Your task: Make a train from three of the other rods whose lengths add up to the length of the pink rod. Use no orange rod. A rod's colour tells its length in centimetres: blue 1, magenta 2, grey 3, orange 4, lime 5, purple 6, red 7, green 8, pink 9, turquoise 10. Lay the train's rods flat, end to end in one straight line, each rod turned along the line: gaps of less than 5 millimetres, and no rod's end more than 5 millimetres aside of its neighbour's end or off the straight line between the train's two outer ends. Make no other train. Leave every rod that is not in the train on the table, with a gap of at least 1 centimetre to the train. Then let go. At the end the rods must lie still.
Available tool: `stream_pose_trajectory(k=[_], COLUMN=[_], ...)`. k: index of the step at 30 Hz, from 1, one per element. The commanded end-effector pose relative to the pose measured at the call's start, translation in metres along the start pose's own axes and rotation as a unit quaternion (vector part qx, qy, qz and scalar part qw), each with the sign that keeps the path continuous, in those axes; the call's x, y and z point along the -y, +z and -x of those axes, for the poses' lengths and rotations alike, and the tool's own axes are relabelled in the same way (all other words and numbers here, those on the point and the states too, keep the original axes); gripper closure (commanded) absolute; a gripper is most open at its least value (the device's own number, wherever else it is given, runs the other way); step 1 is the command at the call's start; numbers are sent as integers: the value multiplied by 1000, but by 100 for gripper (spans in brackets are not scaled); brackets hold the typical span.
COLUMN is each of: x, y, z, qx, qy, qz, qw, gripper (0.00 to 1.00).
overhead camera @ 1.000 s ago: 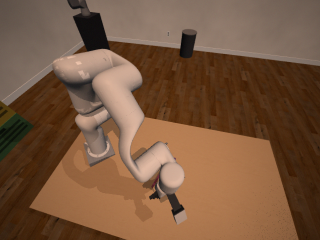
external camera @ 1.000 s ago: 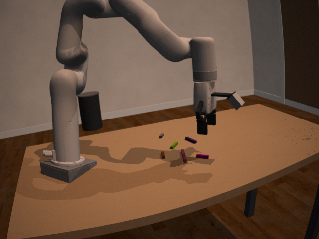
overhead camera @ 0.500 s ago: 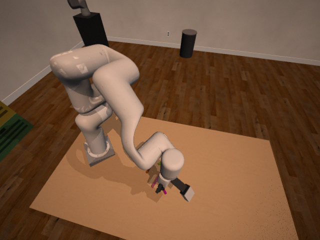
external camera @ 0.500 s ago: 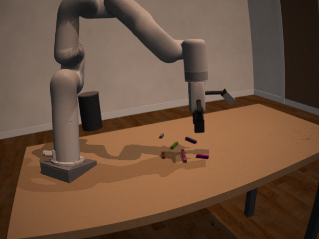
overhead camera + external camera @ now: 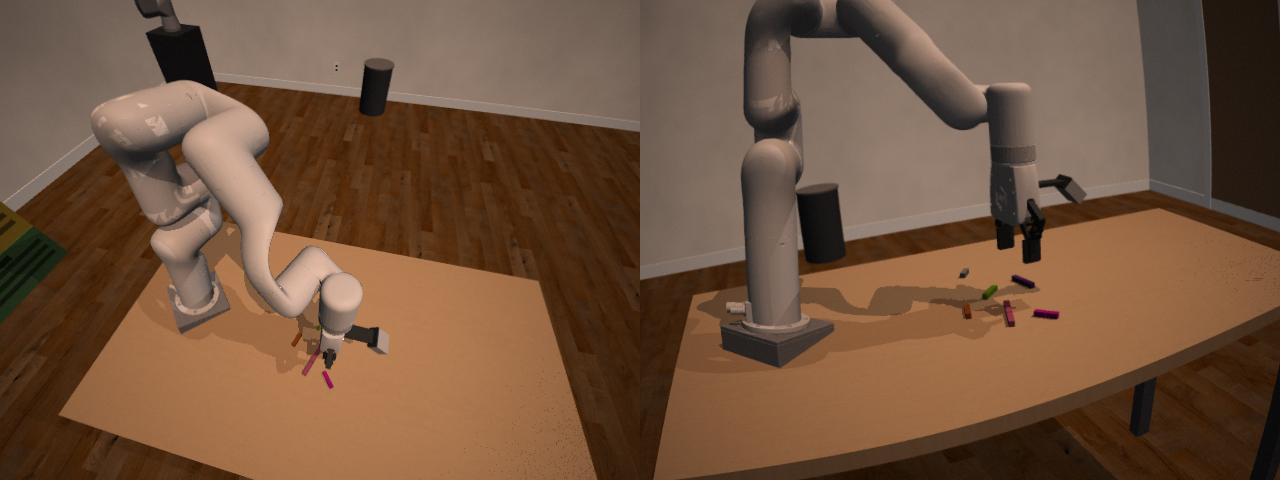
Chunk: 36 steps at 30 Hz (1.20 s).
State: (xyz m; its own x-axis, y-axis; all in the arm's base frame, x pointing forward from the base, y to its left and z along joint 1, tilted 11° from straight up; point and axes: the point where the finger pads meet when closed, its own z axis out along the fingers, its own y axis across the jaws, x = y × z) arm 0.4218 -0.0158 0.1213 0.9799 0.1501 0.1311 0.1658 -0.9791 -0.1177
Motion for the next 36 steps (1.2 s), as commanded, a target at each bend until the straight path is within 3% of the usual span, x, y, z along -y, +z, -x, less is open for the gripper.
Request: stream_pose_trajectory(k=[1, 6, 18, 24, 25, 36], x=[16, 25, 63, 66, 66, 66], y=[1, 2, 9, 9, 9, 9], z=[4, 8, 26, 28, 28, 28], qx=[-6, -6, -8, -8, -8, -8], qy=[-84, -133, -338, -354, -354, -354], qz=[-3, -3, -2, -2, -2, -2], qw=[996, 991, 941, 935, 935, 935], gripper=[0, 0, 0, 0, 76, 76])
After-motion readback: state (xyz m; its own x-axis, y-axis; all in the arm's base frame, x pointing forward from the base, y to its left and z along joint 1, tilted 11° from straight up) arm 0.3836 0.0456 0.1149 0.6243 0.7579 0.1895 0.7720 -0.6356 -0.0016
